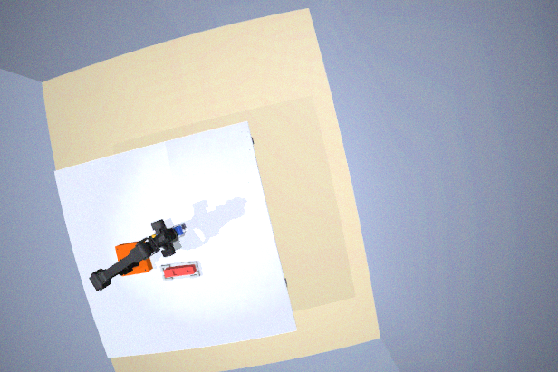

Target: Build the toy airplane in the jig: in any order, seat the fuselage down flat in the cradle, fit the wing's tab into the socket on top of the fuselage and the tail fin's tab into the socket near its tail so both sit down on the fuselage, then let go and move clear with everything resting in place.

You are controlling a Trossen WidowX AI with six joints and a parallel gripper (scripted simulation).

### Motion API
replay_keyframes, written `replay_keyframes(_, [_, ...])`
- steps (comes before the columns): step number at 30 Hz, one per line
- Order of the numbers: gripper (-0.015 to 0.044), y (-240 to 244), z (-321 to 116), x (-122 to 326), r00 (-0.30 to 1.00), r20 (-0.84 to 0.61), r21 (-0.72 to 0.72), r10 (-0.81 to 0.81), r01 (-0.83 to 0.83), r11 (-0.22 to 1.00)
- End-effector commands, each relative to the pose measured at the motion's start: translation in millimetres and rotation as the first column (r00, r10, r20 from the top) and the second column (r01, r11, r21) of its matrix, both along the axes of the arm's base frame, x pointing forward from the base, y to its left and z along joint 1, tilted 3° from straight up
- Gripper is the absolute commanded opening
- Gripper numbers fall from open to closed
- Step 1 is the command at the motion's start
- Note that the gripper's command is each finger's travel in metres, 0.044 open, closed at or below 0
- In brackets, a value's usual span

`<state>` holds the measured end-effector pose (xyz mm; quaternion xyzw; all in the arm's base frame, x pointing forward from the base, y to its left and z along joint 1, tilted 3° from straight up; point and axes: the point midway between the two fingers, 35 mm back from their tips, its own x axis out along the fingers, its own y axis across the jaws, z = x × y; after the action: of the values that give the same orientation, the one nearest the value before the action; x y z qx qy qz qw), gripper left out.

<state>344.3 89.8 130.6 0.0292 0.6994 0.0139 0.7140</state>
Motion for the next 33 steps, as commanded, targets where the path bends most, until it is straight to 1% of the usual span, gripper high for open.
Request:
replay_keyframes(1, [0.0,-2,18,-2,1.0,0.014,0.004,0.003,-0.003,1.0])
replay_keyframes(4, [0.0,-2,26,-4,1.0,0.014,0.005,0.003,-0.003,1.0])
replay_keyframes(9, [0.0,-5,26,-4,1.0,0.014,0.004,0.013,-0.013,1.0])
replay_keyframes(21, [0.0,-43,18,-6,0.981,0.023,-0.007,0.194,-0.194,0.981])
replay_keyframes(33, [0.0,-81,10,-13,0.928,0.03,-0.02,0.37,-0.37,0.929])
